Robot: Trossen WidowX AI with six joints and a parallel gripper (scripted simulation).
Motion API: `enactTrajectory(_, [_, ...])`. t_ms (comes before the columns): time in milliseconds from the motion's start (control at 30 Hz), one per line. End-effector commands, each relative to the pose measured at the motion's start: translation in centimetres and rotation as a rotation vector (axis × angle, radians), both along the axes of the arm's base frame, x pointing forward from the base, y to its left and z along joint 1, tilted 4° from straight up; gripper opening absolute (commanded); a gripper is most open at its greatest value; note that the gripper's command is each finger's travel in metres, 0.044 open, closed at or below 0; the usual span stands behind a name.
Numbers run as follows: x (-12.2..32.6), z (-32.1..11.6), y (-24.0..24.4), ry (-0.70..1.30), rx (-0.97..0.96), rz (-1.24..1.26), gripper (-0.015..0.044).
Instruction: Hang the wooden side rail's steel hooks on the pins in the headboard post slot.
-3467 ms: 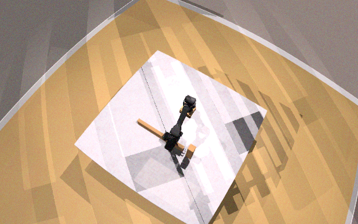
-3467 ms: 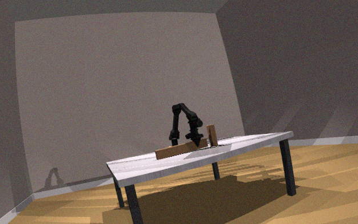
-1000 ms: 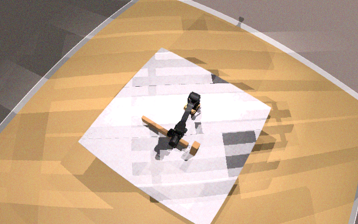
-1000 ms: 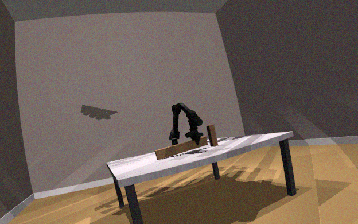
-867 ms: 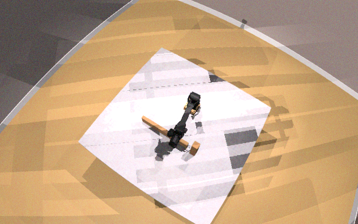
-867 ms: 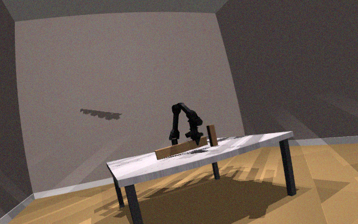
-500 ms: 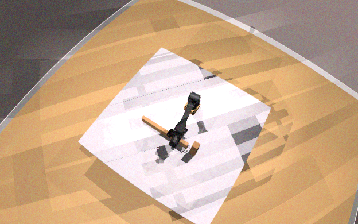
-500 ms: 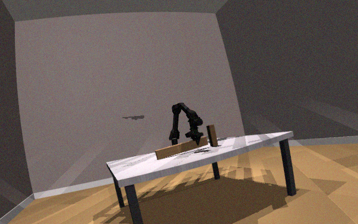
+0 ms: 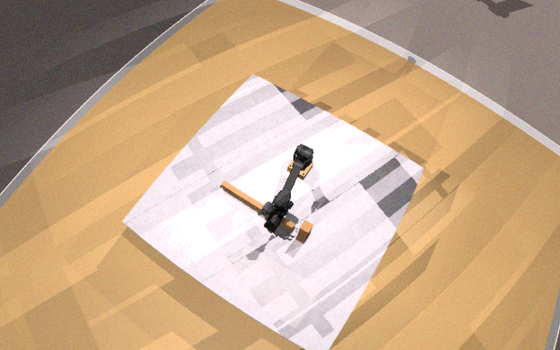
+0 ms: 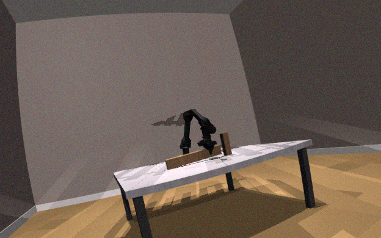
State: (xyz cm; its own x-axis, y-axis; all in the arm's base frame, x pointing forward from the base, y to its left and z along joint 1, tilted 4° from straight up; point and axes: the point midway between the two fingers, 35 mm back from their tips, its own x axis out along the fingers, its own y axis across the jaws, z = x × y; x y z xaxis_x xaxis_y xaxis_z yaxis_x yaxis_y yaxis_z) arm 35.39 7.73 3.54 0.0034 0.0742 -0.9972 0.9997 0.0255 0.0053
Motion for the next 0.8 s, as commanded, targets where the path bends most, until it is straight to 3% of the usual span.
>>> enactTrajectory(0, [0.39,0.51,0.11,-0.017,0.003,-0.001,0.0])
enactTrajectory(767, [0.32,0.5,0.35,-0.017,0.003,-0.001,0.0])
